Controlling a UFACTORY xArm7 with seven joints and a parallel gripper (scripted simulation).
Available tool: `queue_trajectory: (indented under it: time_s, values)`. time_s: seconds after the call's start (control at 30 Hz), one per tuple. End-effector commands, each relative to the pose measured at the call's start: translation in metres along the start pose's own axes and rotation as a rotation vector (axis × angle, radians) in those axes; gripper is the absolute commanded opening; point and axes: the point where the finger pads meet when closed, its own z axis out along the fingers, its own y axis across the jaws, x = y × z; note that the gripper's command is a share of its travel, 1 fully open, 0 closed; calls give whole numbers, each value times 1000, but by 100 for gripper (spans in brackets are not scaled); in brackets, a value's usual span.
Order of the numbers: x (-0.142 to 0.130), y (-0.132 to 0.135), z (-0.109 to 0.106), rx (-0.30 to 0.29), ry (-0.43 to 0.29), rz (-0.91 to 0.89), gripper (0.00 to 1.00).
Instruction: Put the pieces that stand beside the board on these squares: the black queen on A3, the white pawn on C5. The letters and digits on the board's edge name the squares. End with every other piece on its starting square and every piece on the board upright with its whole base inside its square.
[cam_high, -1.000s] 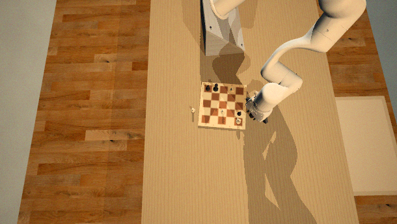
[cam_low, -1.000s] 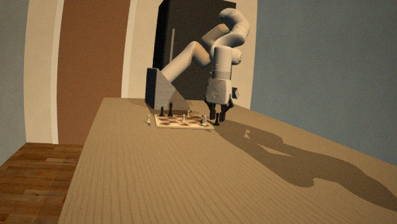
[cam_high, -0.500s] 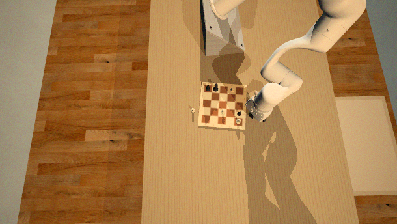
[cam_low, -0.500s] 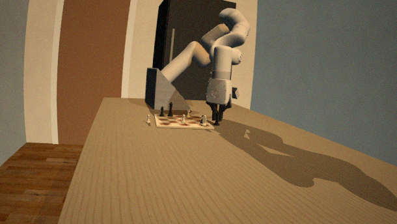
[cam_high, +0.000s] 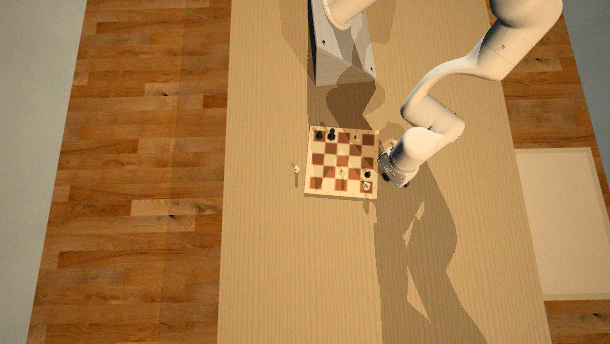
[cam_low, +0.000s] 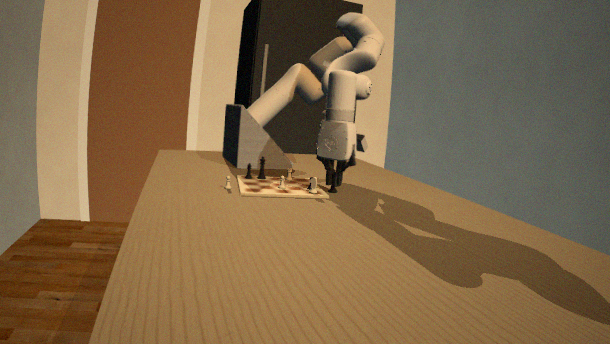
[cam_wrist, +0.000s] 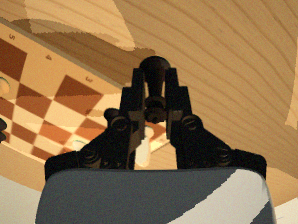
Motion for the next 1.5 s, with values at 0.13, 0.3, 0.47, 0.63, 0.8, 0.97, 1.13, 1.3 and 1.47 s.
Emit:
queue_trajectory:
  time_s: [0.13,0.3,0.47,0.63,0.8,0.97,1.13,1.3,1.47]
  values:
    - [-2,1,-2,-3,-4,0,0]
    - [-2,1,-2,-3,-4,0,0]
    - [-2,1,-2,-3,-4,0,0]
    - [-2,1,-4,-3,-4,0,0]
    - [-2,1,-24,-3,-4,0,0]
    - [-1,1,-61,-3,-4,0,0]
    - [-1,1,-92,-3,-4,0,0]
    - [-1,1,-101,-3,-4,0,0]
    - [-1,1,-102,-3,-4,0,0]
